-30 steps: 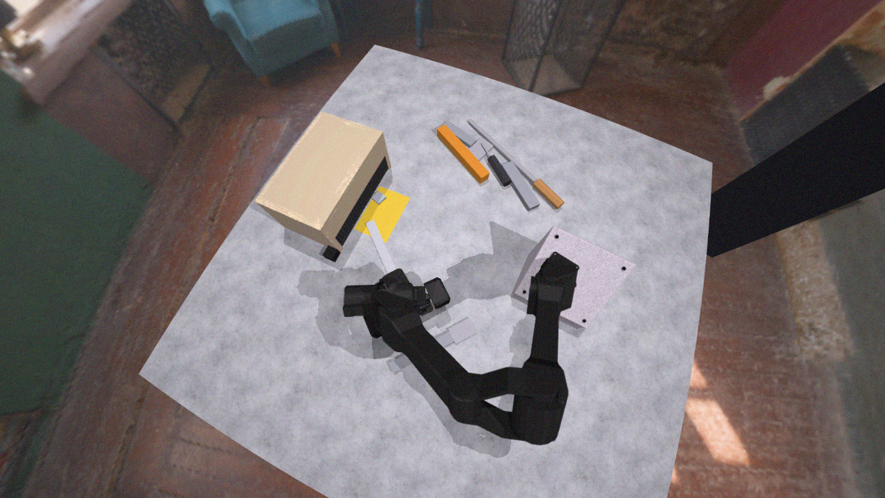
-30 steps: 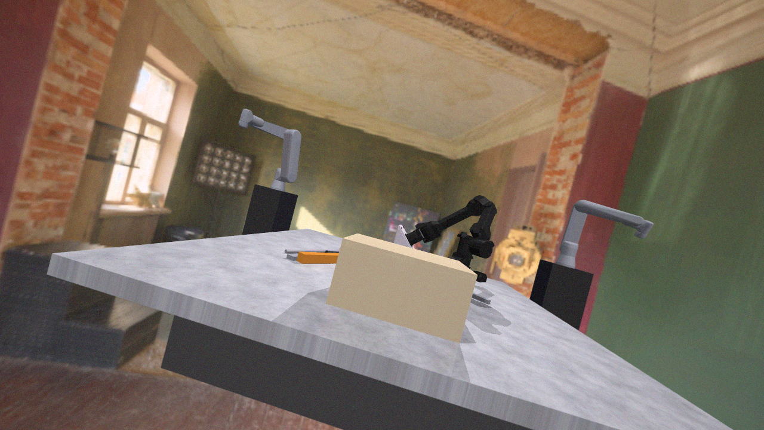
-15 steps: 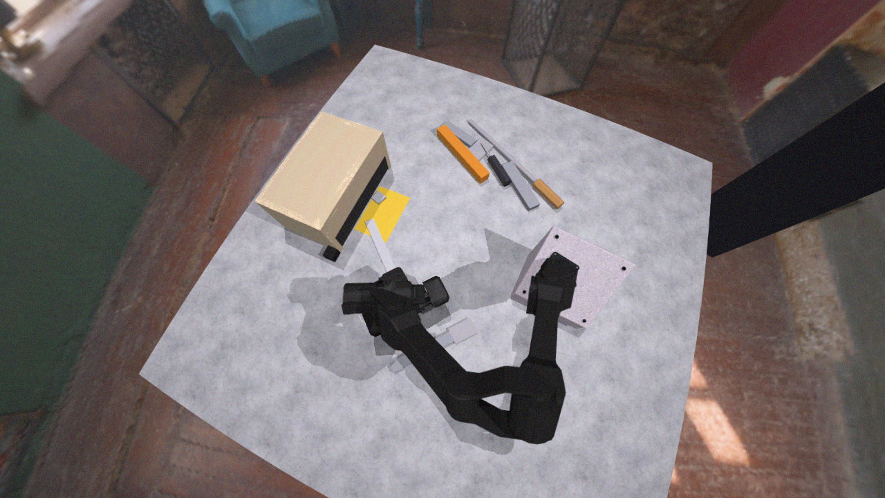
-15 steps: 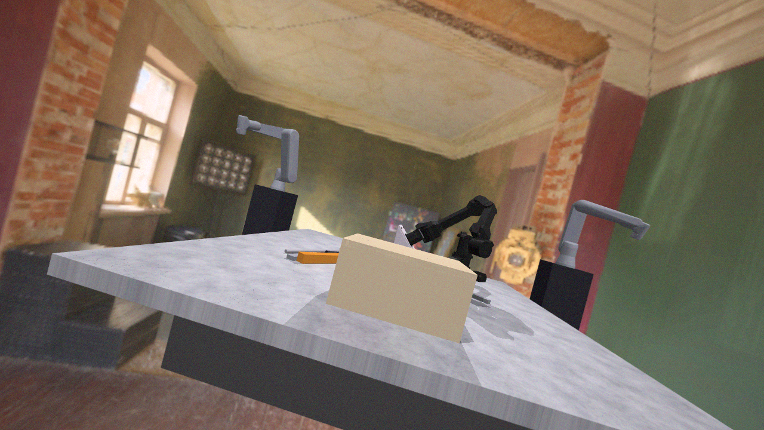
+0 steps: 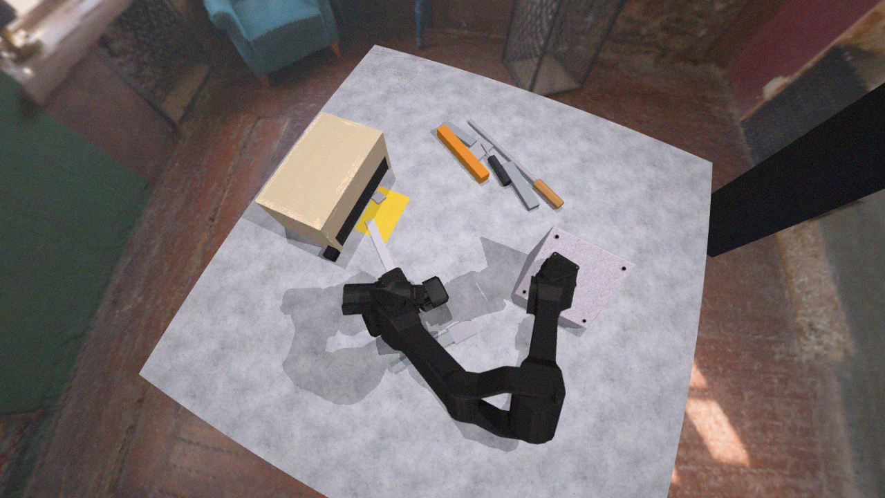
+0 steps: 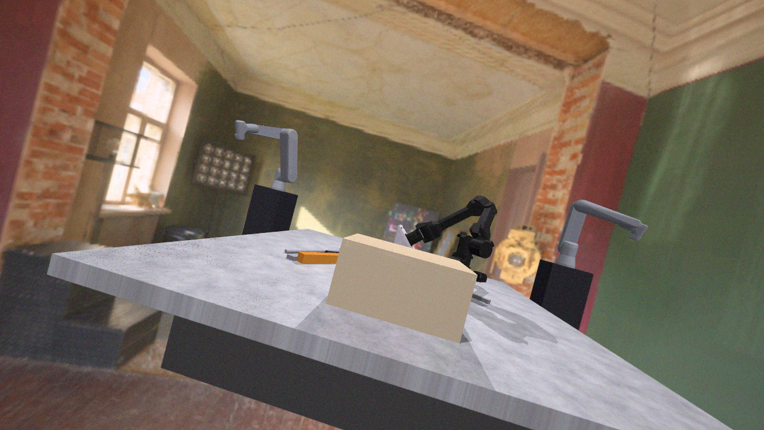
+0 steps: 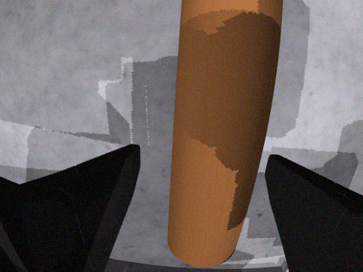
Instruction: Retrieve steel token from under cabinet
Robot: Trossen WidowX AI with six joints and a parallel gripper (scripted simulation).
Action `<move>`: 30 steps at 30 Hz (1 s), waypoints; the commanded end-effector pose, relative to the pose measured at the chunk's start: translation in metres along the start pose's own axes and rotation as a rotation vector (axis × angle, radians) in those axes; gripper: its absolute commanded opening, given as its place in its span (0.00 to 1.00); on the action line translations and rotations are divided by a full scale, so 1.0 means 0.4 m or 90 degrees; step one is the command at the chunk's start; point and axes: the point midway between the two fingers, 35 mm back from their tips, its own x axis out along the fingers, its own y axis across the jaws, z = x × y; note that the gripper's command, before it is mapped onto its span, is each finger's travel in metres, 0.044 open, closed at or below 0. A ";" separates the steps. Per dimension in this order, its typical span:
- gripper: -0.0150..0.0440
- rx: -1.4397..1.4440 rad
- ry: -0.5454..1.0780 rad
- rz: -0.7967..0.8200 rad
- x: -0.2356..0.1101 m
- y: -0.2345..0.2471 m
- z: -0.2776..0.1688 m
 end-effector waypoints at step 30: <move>0.25 -0.001 -0.001 0.003 0.003 0.003 0.007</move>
